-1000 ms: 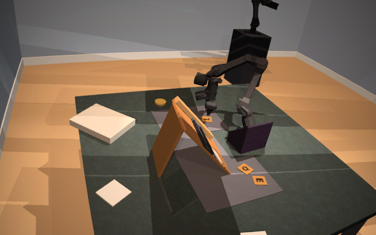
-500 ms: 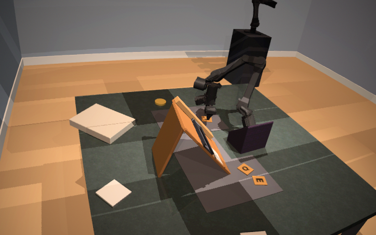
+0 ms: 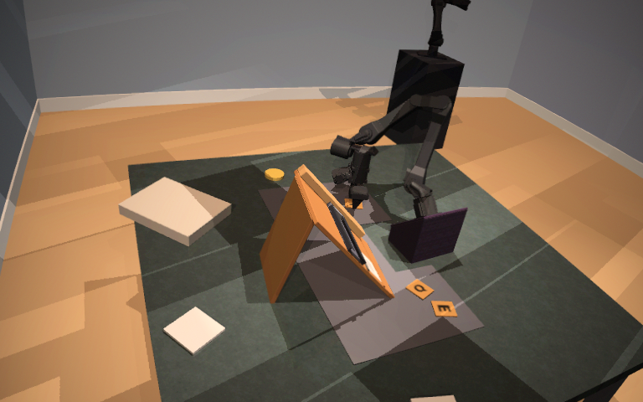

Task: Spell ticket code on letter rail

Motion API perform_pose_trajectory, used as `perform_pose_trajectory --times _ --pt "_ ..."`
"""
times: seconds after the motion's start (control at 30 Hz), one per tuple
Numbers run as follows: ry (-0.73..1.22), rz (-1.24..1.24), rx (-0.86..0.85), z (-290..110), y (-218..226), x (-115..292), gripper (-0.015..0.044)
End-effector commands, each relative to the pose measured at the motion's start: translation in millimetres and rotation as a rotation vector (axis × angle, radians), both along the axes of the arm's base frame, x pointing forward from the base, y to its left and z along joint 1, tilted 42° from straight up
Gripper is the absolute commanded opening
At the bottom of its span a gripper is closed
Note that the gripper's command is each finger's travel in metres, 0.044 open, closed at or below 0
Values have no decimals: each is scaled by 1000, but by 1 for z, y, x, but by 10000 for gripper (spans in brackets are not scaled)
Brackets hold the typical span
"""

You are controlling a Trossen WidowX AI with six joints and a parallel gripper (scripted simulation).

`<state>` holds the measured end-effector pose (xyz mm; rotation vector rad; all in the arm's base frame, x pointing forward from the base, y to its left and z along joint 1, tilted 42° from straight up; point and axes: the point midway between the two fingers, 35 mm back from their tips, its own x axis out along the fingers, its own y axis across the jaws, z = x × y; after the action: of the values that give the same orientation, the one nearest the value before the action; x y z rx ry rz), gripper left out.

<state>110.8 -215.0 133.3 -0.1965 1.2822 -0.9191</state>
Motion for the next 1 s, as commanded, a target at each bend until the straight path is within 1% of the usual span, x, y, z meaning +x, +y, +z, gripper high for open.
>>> perform_pose_trajectory --times 0.0,0.23,0.77,0.97 --pt "4 7 4 -4 -1 0 340" --pt "4 7 4 -4 -1 0 340" --pt "4 7 4 -3 -2 0 233" --pt "4 7 5 -1 3 -1 76"
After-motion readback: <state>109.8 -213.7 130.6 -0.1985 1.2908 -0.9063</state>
